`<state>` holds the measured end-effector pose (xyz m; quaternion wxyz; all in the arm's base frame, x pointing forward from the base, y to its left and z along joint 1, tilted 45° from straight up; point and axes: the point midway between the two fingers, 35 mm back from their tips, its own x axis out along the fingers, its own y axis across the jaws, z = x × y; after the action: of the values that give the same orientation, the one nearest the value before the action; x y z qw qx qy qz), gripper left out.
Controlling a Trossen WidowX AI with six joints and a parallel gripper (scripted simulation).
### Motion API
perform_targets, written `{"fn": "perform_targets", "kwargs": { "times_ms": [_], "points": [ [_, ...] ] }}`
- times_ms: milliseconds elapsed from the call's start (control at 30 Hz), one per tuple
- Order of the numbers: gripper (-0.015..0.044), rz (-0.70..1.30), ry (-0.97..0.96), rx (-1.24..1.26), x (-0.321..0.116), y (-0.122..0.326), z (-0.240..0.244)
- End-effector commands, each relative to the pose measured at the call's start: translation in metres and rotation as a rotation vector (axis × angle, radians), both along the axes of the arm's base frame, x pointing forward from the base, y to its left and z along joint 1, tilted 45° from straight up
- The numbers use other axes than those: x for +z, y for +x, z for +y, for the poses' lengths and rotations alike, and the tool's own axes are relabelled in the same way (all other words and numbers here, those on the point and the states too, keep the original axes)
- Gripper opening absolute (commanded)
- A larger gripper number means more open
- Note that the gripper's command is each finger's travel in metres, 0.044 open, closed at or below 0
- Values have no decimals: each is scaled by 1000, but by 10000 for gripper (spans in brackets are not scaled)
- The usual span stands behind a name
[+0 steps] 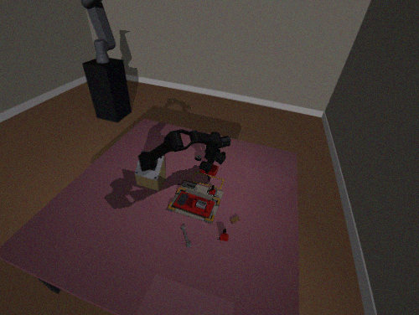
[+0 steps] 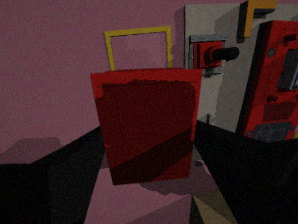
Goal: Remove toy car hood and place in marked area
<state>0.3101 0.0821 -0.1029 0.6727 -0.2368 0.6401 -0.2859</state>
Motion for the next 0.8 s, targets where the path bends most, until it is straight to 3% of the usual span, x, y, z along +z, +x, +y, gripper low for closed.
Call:
{"fn": "perform_targets", "kwargs": {
  "times_ms": [0, 767],
  "points": [
    [0, 3, -6, 5, -2, -1, -3],
    [0, 3, -7, 5, -12, 0, -12]
  ]
}}
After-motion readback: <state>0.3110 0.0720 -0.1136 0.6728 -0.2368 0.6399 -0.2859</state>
